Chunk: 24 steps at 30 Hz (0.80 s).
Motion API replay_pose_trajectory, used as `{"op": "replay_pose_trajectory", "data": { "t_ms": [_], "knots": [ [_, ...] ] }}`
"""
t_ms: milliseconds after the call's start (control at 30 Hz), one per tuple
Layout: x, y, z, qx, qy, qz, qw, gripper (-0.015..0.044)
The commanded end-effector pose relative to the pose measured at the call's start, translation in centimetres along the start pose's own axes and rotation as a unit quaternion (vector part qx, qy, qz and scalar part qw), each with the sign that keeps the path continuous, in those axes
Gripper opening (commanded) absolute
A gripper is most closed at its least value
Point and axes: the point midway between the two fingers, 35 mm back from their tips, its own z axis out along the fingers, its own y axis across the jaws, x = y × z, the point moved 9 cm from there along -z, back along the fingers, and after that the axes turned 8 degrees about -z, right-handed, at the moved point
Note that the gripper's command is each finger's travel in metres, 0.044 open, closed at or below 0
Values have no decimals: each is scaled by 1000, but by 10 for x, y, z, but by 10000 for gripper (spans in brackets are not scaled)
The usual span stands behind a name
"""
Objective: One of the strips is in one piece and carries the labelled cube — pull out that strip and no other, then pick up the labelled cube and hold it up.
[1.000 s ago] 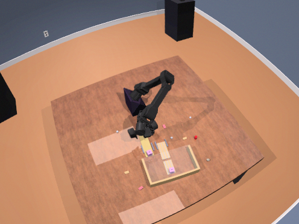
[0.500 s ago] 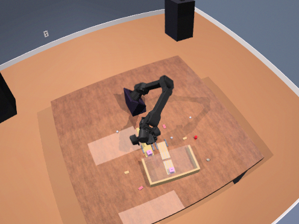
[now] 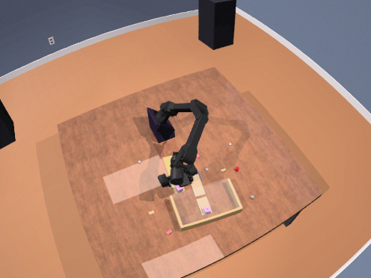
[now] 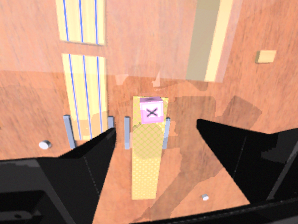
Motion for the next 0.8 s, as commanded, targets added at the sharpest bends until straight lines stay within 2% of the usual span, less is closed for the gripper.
{"op": "replay_pose_trajectory", "data": {
  "t_ms": [0,167,200,767],
  "knots": [
    [-6,1,1,-1,0,2,1000,387],
    [-7,1,8,-1,0,2,1000,256],
    [-7,1,10,-1,0,2,1000,250],
    [-7,1,38,-2,0,2,1000,250]
  ]
}}
